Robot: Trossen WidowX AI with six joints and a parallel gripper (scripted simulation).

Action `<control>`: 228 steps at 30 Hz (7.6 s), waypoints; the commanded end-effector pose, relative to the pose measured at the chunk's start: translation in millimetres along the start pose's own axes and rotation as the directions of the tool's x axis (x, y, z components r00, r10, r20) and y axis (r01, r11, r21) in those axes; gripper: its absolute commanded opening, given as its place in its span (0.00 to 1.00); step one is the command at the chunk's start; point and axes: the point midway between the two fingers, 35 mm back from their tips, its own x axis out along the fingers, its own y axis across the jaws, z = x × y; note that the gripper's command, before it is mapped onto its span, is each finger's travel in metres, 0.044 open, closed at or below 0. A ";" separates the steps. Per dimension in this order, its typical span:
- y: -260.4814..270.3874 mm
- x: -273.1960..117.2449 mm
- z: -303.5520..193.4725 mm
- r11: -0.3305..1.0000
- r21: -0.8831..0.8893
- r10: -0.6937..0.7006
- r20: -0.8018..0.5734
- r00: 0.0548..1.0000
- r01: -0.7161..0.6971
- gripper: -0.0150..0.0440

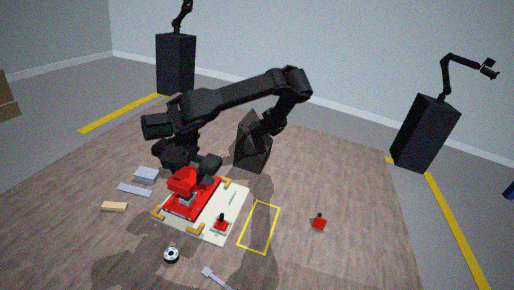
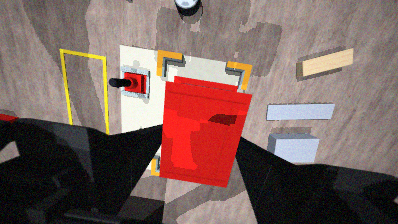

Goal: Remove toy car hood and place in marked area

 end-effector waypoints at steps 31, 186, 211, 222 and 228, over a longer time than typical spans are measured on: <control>131.2 -4.3 9.0 1.000 0.013 -0.012 -0.013 1.000 0.013 0.25; 236.2 77.8 -22.3 1.000 0.003 0.020 -0.016 1.000 -0.020 0.25; 236.5 90.0 -22.6 1.000 0.003 0.020 -0.016 1.000 -0.020 0.25; 237.0 90.7 -22.3 1.000 0.000 0.024 -0.015 1.000 -0.024 0.52; 237.0 90.7 -22.3 1.000 0.000 0.024 -0.015 1.000 -0.024 0.79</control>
